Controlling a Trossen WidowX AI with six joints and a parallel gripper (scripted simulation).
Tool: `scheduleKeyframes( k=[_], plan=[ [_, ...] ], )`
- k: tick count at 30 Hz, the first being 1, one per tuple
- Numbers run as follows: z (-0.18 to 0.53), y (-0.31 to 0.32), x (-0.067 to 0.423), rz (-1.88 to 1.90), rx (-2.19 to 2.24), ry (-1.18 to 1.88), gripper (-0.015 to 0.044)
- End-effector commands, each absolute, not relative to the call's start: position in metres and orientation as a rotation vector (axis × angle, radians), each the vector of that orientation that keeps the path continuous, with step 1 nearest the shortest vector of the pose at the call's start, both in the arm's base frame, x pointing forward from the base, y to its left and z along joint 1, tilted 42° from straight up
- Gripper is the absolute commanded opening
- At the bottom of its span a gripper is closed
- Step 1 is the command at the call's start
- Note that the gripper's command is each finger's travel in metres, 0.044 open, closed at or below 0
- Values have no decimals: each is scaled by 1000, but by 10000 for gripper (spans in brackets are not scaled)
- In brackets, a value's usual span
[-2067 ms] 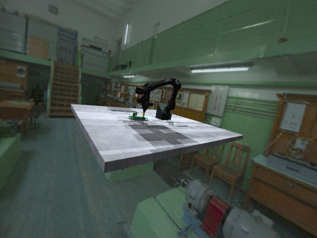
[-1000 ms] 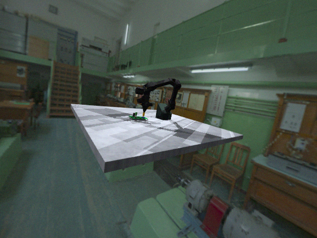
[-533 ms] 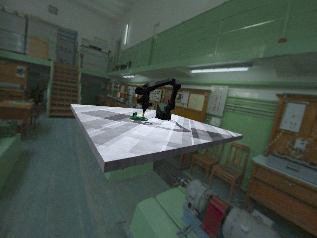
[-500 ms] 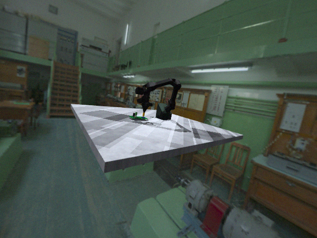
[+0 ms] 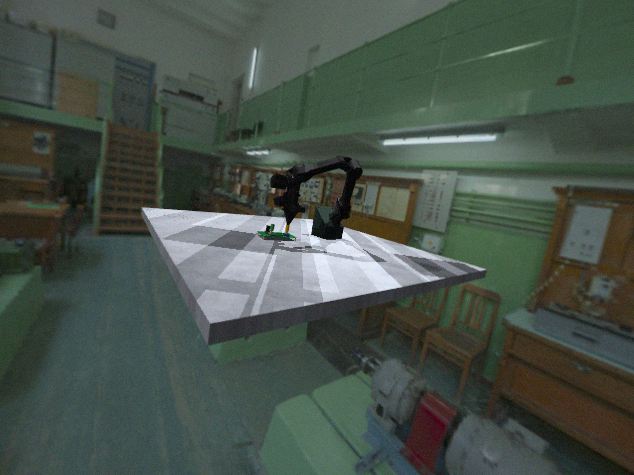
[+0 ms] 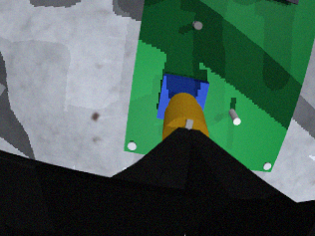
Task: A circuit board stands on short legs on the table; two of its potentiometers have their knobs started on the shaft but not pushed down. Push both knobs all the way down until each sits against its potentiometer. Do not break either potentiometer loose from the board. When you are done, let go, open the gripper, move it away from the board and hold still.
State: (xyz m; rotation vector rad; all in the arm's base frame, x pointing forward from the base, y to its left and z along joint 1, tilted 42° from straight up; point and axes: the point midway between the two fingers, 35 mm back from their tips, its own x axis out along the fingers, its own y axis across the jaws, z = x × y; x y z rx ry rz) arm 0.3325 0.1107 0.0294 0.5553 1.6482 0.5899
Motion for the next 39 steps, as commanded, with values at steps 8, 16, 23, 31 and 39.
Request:
scheduleKeyframes(
  k=[8,16,23,31,39],
  plan=[
    [38,104,335,592,557,1646,0],
    [38,104,334,591,560,1651,105],
    [36,98,337,545,567,1664,131],
    [37,90,352,337,714,1735,0],
    [42,90,367,104,920,1802,0]
  ],
)
